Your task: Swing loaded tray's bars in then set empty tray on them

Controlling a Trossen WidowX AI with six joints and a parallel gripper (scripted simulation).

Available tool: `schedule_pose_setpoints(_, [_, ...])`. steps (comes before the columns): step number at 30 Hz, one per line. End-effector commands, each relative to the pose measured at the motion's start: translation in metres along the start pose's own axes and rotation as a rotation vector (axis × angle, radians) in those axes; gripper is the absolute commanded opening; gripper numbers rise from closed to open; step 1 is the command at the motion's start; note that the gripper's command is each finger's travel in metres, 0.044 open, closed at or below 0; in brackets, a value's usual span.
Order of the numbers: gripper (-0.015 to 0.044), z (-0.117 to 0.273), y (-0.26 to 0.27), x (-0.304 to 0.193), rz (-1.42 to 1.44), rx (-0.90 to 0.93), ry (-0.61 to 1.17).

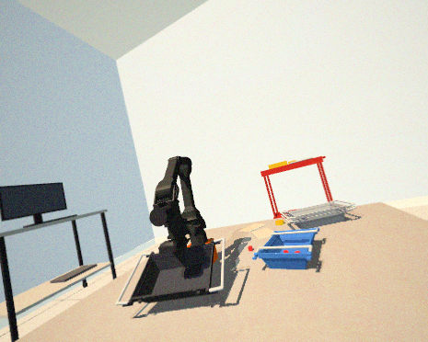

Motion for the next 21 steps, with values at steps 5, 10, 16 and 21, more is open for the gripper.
schedule_pose_setpoints(5, [0.0, 0.018, -0.018, -0.002, 0.0, -0.028, 0.002])
schedule_pose_setpoints(10, [0.0, 0.032, -0.035, -0.005, 0.0, -0.03, 0.003])
schedule_pose_setpoints(16, [0.0, 0.048, -0.056, -0.007, 0.0, -0.031, 0.003])
schedule_pose_setpoints(21, [0.0, 0.061, -0.072, -0.009, 0.0, -0.033, 0.003])
Point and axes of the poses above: the point midway between the two fingers, 35 mm back from their tips, its own z axis back along the fingers, its own y axis across the jaws, x = y × z, the point moved 9 cm from there along z, back along the fingers, and after that the axes turned 7 degrees about z, right-handed, at the moved point
